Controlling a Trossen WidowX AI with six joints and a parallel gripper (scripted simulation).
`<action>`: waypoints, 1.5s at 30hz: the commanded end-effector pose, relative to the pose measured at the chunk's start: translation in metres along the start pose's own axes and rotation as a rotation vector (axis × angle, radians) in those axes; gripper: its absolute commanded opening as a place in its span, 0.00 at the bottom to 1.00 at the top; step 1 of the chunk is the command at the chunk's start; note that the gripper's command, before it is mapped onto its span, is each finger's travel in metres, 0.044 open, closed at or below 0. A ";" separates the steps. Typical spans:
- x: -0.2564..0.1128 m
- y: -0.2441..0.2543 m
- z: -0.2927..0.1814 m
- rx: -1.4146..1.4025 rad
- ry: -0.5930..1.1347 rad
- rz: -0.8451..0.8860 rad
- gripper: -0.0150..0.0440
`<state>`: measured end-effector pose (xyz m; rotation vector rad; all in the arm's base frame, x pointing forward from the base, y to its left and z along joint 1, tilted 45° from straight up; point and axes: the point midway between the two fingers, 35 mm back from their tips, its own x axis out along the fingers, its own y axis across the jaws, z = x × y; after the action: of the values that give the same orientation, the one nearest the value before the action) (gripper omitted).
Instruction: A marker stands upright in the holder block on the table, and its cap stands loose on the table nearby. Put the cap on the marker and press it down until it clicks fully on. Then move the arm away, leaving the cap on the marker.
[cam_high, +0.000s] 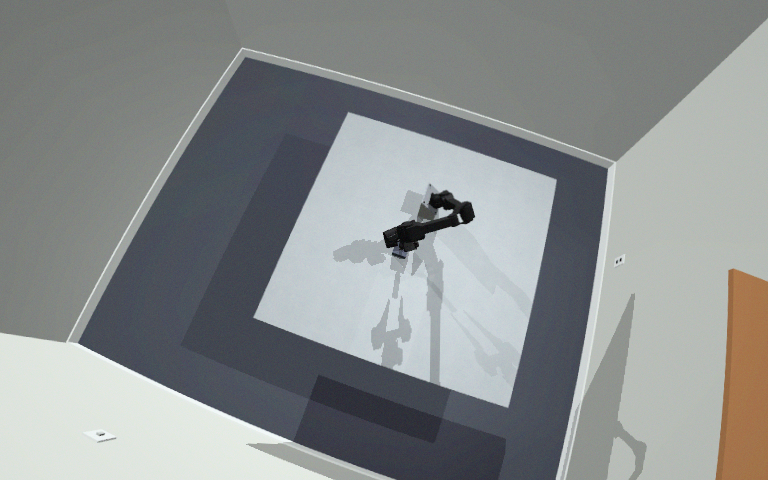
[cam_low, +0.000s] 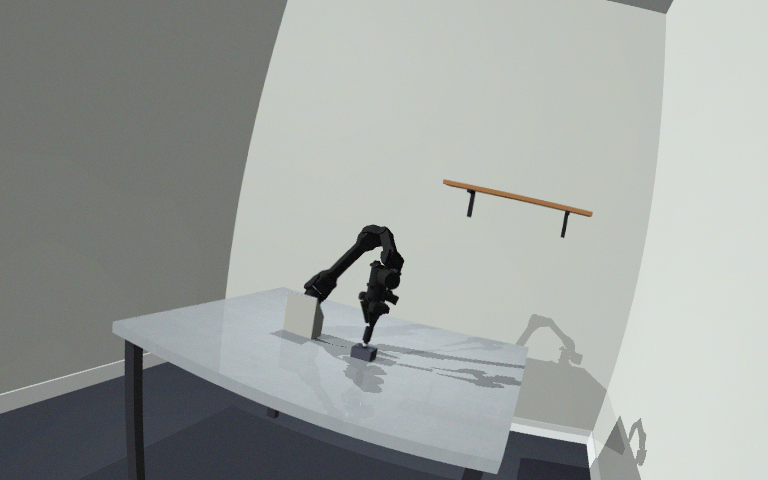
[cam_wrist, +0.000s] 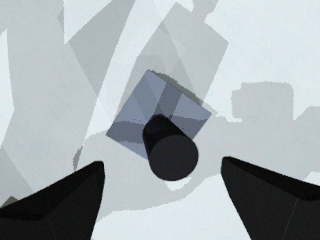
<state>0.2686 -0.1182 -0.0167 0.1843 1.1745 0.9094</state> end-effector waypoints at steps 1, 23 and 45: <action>-0.020 -0.005 0.002 0.453 0.001 -0.010 0.60; -0.021 -0.006 0.002 0.600 0.001 -0.009 0.25; 0.012 -0.006 0.002 0.600 0.000 -0.008 0.25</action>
<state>0.2752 -0.1186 -0.0235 0.6516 1.4211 0.5244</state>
